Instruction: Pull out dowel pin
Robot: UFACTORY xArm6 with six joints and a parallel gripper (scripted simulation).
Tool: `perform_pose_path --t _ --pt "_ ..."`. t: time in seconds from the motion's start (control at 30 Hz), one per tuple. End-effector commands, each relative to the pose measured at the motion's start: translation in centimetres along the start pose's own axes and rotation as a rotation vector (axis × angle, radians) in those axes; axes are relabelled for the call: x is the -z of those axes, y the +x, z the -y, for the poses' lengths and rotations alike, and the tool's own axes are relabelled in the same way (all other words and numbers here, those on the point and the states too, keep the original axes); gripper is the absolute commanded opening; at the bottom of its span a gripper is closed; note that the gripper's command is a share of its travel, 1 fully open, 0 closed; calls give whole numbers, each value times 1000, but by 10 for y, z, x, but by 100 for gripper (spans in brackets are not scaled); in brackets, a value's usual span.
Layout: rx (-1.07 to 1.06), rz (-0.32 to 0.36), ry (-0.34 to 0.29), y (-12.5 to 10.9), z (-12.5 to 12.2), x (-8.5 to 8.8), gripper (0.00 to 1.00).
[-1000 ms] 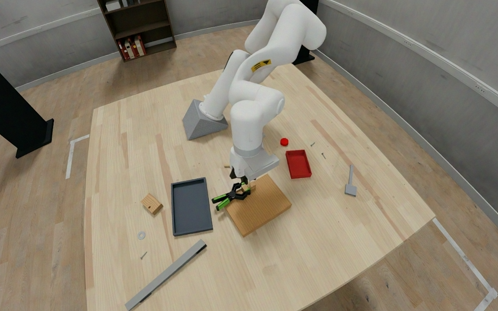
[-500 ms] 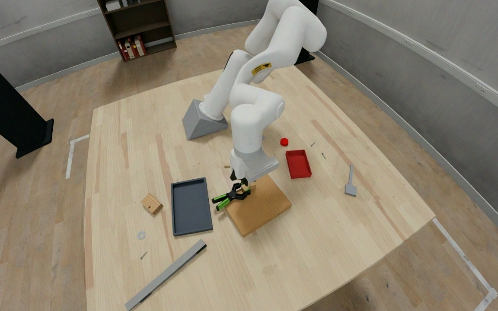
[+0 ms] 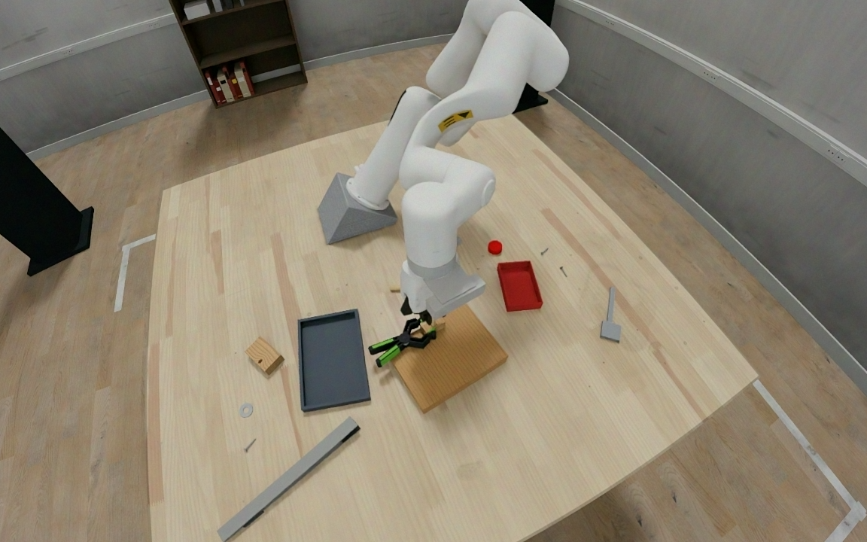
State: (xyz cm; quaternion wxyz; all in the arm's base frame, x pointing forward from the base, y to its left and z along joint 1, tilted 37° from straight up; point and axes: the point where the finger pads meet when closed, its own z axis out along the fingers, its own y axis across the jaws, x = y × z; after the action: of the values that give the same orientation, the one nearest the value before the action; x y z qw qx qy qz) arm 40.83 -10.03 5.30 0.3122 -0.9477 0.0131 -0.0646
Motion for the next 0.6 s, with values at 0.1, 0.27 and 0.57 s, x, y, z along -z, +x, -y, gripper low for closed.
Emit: perform_pose_path --t 0.1,0.27,0.57 --pt "1 -3 -2 1 0 1 28" --pt "1 -3 -2 1 0 1 28" --pt "1 -3 -2 1 0 -1 28"
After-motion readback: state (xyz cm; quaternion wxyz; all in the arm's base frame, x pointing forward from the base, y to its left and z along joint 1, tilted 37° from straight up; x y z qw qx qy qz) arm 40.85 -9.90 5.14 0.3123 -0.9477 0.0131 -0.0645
